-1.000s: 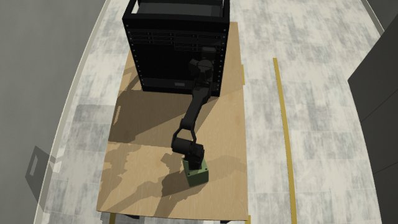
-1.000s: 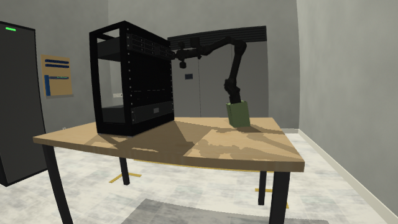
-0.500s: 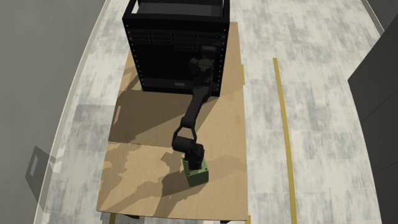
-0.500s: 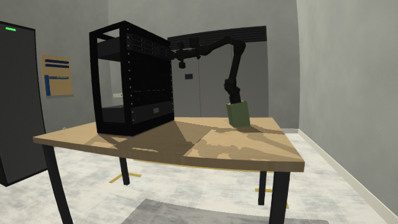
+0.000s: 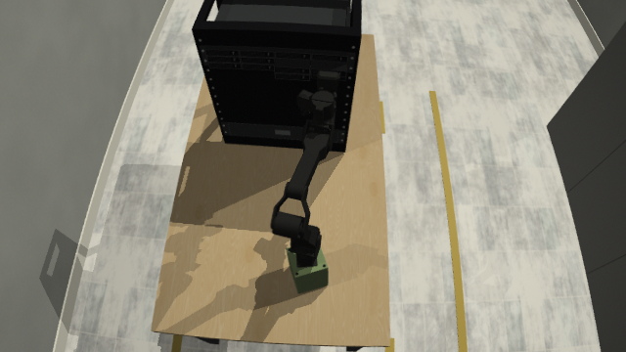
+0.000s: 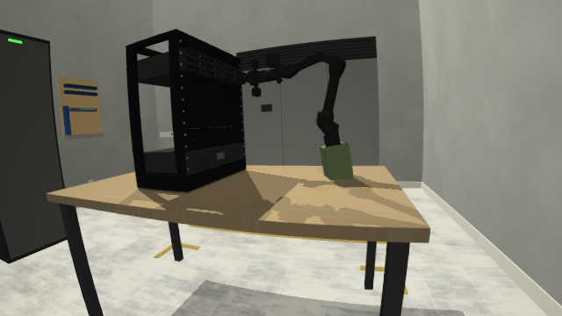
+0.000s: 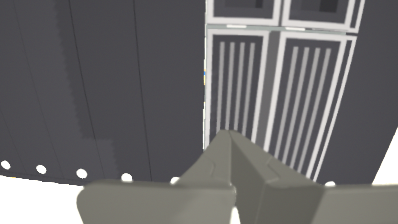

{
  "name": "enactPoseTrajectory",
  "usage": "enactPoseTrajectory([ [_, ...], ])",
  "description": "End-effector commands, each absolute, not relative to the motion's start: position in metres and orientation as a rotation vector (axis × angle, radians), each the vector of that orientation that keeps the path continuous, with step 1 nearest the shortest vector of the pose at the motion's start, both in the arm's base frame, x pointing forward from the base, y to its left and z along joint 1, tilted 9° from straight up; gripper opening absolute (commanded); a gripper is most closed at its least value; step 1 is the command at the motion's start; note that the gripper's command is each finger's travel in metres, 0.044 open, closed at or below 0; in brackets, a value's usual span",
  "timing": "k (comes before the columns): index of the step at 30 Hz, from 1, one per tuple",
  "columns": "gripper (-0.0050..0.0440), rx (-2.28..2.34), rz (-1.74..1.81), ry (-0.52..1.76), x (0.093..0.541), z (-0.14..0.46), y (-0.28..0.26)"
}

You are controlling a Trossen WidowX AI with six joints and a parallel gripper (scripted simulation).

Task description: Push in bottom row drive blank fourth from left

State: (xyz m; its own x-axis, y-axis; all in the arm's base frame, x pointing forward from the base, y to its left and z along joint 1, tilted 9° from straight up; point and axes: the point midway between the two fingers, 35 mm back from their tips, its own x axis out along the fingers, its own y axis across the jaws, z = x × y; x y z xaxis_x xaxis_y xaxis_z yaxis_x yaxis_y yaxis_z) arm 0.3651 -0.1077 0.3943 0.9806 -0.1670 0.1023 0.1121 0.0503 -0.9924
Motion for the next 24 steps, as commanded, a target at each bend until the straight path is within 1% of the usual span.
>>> enactPoseTrajectory([
  [1,-0.0050,-1.518,-0.242,0.017,0.3702,0.4115,-0.1080],
  [24,-0.0050,-1.518,-0.242,0.017,0.3722,0.4120,-0.1083],
])
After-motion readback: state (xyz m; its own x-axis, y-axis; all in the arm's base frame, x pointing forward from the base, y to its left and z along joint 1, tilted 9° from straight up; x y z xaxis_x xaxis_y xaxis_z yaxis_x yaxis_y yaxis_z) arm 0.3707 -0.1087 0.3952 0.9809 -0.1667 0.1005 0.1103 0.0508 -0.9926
